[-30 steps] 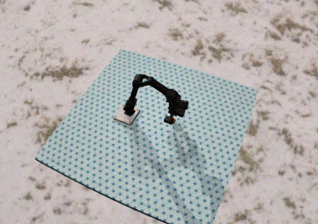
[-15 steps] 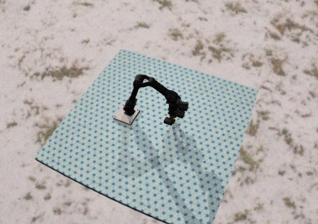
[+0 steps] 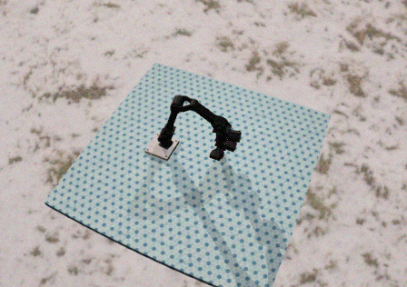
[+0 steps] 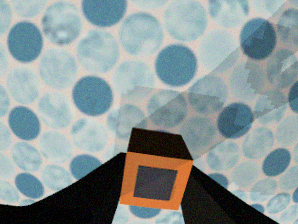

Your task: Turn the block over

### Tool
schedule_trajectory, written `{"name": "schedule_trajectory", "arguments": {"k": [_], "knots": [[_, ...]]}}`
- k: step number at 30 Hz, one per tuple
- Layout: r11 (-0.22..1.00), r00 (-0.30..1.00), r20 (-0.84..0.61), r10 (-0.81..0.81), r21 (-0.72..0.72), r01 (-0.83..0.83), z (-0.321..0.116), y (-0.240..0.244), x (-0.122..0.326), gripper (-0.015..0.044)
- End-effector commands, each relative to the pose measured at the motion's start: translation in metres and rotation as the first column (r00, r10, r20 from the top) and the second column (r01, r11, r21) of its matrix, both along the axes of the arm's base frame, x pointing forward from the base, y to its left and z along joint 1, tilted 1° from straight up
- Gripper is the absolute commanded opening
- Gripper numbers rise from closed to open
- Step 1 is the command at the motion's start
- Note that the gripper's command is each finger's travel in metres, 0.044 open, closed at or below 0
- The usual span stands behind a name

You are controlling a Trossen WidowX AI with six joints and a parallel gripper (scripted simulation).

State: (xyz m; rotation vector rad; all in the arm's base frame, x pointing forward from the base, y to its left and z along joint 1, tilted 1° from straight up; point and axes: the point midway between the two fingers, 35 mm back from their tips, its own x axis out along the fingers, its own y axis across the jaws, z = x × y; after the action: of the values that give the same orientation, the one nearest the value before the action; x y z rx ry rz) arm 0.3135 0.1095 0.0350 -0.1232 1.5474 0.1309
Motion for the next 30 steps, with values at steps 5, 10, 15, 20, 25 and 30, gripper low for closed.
{"name": "schedule_trajectory", "arguments": {"k": [5, 10, 15, 20, 25, 30], "knots": [[1.000, 1.000, 0.001, -0.005, -0.002, 0.005, 0.003, 0.000, 0.000, 0.0000], [1.000, 1.000, 0.001, -0.005, -0.002, 0.005, 0.029, 0.000, 0.000, 0.0000], [1.000, 1.000, 0.003, -0.005, -0.002, 0.005, 0.029, 0.000, 0.000, 0.0000], [1.000, 0.997, 0.073, -0.002, 0.007, 0.002, 0.026, 0.000, 0.001, 0.0000], [1.000, 0.988, 0.153, -0.001, 0.017, -0.002, 0.024, 0.001, 0.001, 0.0000], [1.000, 0.973, 0.231, -0.002, 0.029, -0.005, 0.022, 0.001, 0.001, 0.0000]]}}
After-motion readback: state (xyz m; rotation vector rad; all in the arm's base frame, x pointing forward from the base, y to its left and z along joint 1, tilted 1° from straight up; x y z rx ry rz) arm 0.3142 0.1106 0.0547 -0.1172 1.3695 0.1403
